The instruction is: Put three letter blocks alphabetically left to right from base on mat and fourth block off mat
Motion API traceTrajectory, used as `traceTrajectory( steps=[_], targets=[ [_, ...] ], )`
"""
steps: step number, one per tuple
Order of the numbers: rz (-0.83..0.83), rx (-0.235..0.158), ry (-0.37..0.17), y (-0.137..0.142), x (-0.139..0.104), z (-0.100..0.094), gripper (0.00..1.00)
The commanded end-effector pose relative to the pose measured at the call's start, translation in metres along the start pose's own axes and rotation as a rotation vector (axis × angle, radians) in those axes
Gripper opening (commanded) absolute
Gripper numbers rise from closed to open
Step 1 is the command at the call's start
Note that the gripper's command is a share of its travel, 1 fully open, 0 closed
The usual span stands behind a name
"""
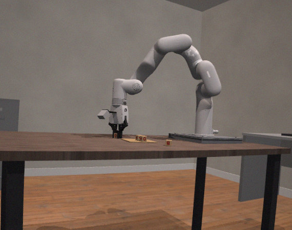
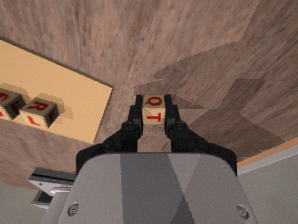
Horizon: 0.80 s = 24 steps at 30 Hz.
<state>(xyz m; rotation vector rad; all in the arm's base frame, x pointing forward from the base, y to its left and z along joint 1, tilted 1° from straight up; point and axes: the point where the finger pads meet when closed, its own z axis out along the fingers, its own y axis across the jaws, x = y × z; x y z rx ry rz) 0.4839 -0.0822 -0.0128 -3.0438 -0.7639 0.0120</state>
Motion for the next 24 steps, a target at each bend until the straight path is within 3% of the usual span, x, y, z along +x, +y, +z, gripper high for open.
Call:
traceTrajectory(
  steps=[1, 7, 16, 24],
  targets=[
    [0.0, -0.002, 0.003, 0.001, 0.001, -0.001, 0.21],
    [0.0, -0.002, 0.003, 0.0, 0.001, -0.017, 0.21],
    [0.0, -0.002, 0.003, -0.001, 0.002, -0.081, 0.21],
    [0.0, -0.002, 0.003, -0.001, 0.002, -0.1, 0.21]
  ],
)
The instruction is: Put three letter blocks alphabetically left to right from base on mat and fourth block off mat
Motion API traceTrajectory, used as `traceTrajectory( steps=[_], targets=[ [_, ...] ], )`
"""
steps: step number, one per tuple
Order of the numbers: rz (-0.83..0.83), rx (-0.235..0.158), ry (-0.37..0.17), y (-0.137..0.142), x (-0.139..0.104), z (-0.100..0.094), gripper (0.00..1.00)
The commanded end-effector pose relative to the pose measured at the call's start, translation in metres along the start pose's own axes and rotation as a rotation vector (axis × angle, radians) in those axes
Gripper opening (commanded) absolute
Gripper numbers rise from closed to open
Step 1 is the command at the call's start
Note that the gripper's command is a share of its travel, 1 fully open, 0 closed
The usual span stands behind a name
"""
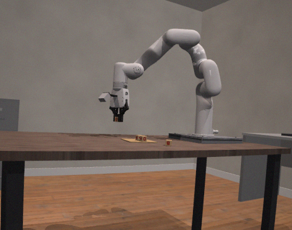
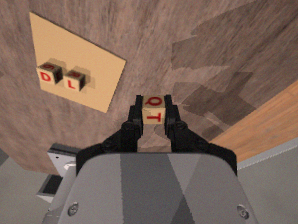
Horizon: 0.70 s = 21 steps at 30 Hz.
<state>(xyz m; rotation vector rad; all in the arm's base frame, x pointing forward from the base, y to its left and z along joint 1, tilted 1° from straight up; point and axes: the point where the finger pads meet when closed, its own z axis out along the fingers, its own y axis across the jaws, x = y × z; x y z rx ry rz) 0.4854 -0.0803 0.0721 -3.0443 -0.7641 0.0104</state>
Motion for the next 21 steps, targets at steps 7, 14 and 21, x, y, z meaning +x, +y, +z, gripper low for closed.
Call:
traceTrajectory(
  steps=[7, 14, 21],
  targets=[
    [0.0, -0.002, 0.002, 0.0, 0.001, -0.016, 0.21],
    [-0.047, -0.002, 0.002, -0.004, 0.001, -0.016, 0.21],
    [-0.247, -0.001, 0.001, -0.023, 0.0, -0.017, 0.21]
  ],
)
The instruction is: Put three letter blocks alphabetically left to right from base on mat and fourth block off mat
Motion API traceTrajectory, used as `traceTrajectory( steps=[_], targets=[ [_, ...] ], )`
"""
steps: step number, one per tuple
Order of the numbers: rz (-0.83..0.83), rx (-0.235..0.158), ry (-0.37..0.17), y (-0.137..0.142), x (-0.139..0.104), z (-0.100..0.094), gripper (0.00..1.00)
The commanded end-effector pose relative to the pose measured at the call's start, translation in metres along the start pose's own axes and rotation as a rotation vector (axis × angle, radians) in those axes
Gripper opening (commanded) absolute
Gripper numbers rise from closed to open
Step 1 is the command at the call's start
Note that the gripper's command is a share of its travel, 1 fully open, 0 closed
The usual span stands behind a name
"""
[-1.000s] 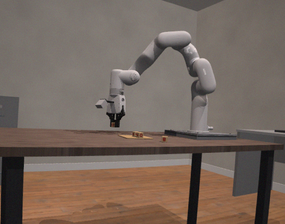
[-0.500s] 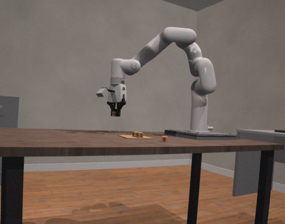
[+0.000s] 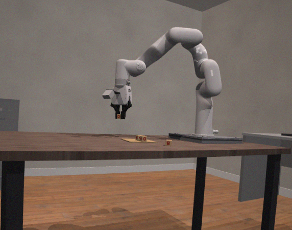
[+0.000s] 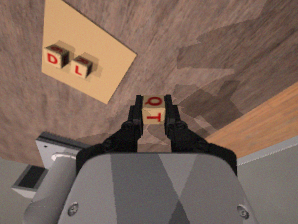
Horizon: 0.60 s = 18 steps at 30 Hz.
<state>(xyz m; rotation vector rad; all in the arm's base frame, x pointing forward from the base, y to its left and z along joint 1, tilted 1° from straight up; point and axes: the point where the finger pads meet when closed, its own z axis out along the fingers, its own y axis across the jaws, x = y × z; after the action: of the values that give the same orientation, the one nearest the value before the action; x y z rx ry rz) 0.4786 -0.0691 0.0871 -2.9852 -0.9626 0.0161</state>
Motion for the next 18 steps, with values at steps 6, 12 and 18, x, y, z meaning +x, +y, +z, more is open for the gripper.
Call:
traceTrajectory(
  steps=[6, 12, 18],
  targets=[
    [-0.233, -0.004, 0.003, -0.02, 0.002, -0.003, 0.21],
    [-0.386, -0.004, 0.002, -0.035, 0.002, -0.003, 0.21],
    [-0.528, -0.003, 0.001, -0.048, 0.002, -0.004, 0.21]
  ],
)
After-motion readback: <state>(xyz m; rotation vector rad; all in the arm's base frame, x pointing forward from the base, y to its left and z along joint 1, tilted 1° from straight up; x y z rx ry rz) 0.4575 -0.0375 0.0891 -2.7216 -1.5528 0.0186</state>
